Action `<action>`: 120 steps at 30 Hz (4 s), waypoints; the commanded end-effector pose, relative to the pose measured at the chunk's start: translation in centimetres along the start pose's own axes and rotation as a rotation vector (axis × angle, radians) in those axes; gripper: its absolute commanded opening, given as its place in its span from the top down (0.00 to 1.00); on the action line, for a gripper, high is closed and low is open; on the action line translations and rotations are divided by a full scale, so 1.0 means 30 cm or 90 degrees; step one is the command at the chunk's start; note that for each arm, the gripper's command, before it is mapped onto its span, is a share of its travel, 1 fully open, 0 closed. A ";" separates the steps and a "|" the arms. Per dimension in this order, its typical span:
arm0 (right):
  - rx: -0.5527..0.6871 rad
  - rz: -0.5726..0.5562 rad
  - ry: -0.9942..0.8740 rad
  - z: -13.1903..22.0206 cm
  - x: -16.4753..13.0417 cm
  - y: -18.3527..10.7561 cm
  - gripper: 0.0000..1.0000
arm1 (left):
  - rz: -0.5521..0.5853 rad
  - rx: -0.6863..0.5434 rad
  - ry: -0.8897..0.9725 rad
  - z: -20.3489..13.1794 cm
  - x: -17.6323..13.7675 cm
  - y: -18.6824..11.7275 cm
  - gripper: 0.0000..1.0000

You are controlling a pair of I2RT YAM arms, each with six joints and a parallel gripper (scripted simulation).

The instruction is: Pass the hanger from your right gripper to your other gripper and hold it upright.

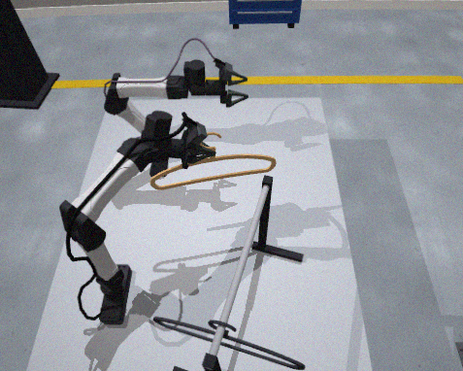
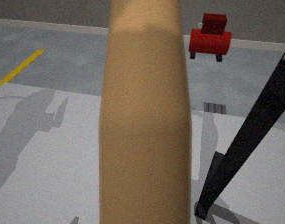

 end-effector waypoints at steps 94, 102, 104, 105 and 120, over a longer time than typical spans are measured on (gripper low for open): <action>0.001 -0.017 0.018 0.073 -0.065 -0.286 0.99 | 0.774 -0.599 -0.867 -0.644 -0.134 -0.345 0.53; 0.001 -0.006 0.005 0.066 -0.047 -0.294 0.99 | 0.774 -0.599 -0.867 -0.644 -0.134 -0.345 0.53; 0.001 -0.006 0.004 0.066 -0.047 -0.294 0.99 | 0.773 -0.599 -0.867 -0.644 -0.133 -0.346 0.53; 0.002 -0.009 0.009 0.068 -0.043 -0.294 0.99 | 0.773 -0.599 -0.867 -0.644 -0.133 -0.346 0.53; 0.003 -0.010 0.011 0.068 -0.042 -0.294 0.99 | 0.768 -0.602 -0.868 -0.776 -0.084 -0.310 0.53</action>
Point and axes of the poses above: on each arm, the point where the finger pads meet when closed, its own y axis out along the fingers, its own z axis across the jaws, x = y × z, the point moved 6 cm from there along -y, back along the fingers, and after that the axes turned 6 degrees about -y, right-handed, at the moved point
